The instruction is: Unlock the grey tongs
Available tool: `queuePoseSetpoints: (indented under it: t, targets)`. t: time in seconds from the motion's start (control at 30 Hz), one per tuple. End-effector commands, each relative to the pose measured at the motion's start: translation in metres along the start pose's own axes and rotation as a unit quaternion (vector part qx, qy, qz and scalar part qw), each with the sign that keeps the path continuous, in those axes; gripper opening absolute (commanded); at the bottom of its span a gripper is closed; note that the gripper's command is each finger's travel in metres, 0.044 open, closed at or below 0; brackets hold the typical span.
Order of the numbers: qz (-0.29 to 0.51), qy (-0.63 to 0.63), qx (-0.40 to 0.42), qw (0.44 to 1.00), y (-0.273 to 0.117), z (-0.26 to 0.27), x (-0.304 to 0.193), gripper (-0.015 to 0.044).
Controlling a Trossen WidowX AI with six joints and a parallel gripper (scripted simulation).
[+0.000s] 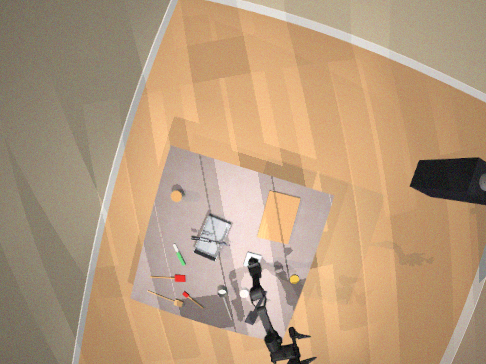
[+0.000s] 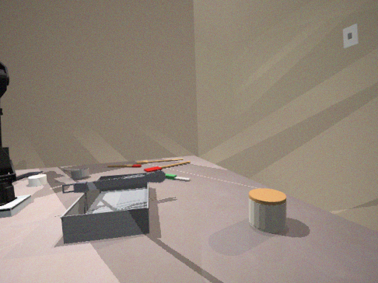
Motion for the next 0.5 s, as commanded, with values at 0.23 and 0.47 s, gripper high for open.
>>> queuePoseSetpoints:
  t: [0.23,0.47]
  targets:
    - [-0.016,0.048,0.048,0.998,-0.015,0.009,0.006,0.044]
    - [-0.039,0.194,0.147,0.969,-0.05,0.026,0.024,0.044]
Point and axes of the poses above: the point midway between the two fingers, 35 mm back from their tips, its own y axis out along the fingers, its own z axis across the jaws, x = y × z, the point moved 7 cm from there along -y, back along the fingers, and after that the axes turned 1 degree about y, right-handed, at the moved point
